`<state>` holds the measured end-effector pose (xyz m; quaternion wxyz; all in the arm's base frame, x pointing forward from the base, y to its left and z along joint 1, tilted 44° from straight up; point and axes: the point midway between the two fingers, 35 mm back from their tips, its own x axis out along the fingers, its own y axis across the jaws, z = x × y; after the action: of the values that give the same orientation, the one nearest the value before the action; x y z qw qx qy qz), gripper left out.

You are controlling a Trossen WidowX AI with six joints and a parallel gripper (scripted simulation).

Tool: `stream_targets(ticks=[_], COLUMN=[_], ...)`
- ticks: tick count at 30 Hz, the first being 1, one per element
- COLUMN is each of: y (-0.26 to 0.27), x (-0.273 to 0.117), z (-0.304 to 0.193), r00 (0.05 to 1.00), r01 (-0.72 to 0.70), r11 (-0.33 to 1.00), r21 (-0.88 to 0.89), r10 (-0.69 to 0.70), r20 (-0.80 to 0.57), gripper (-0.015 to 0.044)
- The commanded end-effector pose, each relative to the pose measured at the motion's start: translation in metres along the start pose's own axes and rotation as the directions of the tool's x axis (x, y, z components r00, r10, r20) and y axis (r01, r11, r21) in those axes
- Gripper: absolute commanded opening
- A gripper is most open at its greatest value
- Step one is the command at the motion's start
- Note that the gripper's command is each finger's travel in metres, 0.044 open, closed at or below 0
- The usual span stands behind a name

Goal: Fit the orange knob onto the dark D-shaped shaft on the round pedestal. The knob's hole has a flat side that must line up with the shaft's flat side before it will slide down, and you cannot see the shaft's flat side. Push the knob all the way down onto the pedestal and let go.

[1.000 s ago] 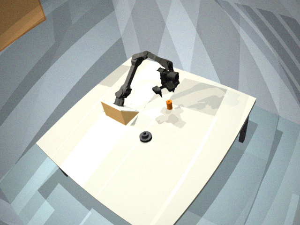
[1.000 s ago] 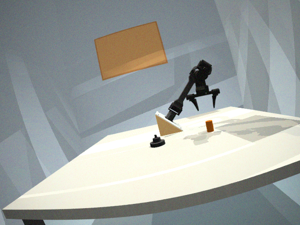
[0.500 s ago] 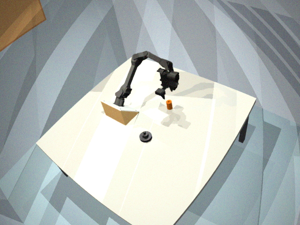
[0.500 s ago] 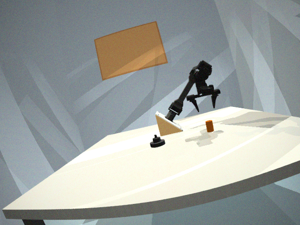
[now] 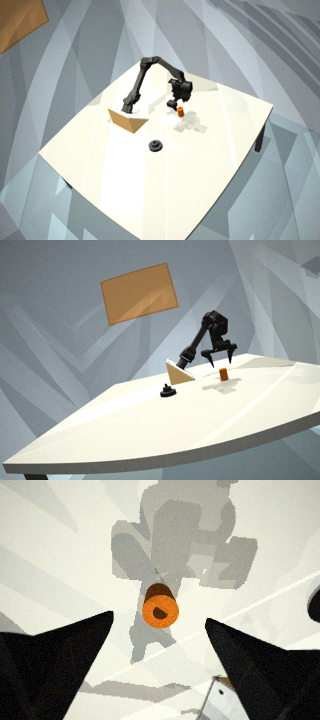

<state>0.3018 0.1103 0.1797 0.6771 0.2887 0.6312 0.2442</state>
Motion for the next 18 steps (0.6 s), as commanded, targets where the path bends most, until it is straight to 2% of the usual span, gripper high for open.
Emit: stream_targets(ticks=[1, 18], y=[-0.001, -0.001], x=[0.006, 0.034], z=[-0.001, 0.001], r00=[1.000, 1.000], r01=[0.001, 0.001], r11=[1.000, 1.000], r21=[0.007, 0.007], r10=[-0.001, -0.001], r20=[-0.003, -0.003], gripper=[0.0440, 0.0440])
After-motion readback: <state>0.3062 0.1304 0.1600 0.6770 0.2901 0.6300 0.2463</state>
